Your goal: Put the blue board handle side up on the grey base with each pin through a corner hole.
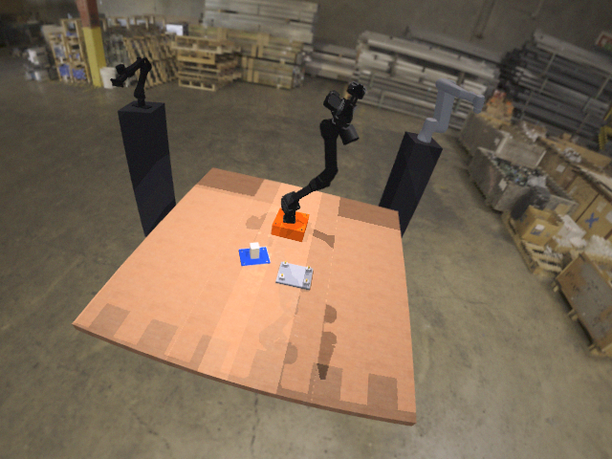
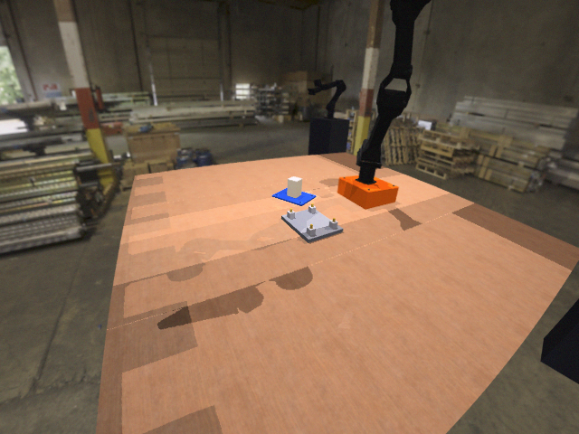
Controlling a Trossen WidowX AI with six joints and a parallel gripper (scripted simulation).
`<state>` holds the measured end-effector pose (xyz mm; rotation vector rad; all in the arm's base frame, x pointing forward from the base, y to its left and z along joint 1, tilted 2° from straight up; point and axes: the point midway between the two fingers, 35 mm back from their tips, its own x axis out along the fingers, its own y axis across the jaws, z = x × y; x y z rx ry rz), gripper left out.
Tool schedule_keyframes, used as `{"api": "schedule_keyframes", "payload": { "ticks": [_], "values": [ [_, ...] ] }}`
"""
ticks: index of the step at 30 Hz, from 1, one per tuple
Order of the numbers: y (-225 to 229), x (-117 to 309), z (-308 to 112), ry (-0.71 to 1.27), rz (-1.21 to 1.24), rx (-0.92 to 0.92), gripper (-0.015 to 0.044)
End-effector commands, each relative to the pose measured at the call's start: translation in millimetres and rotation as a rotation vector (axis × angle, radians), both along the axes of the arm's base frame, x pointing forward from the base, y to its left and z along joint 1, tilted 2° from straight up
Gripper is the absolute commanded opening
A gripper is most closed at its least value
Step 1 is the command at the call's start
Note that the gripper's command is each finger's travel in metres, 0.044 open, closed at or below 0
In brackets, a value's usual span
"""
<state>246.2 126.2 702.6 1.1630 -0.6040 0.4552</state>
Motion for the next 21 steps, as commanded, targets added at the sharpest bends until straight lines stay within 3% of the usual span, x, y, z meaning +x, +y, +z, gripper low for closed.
{"api": "schedule_keyframes", "payload": {
  "ticks": [1,11,21],
  "values": [
    [-0.5,-2.3,1.4,-0.007,0.007,0.008,0.0426],
    [-65.6,-123.6,53.4,-0.347,0.397,0.445,0.0440],
    [-193.6,-208.9,52.0,-0.676,0.804,0.943,0.0440]
  ]
}}
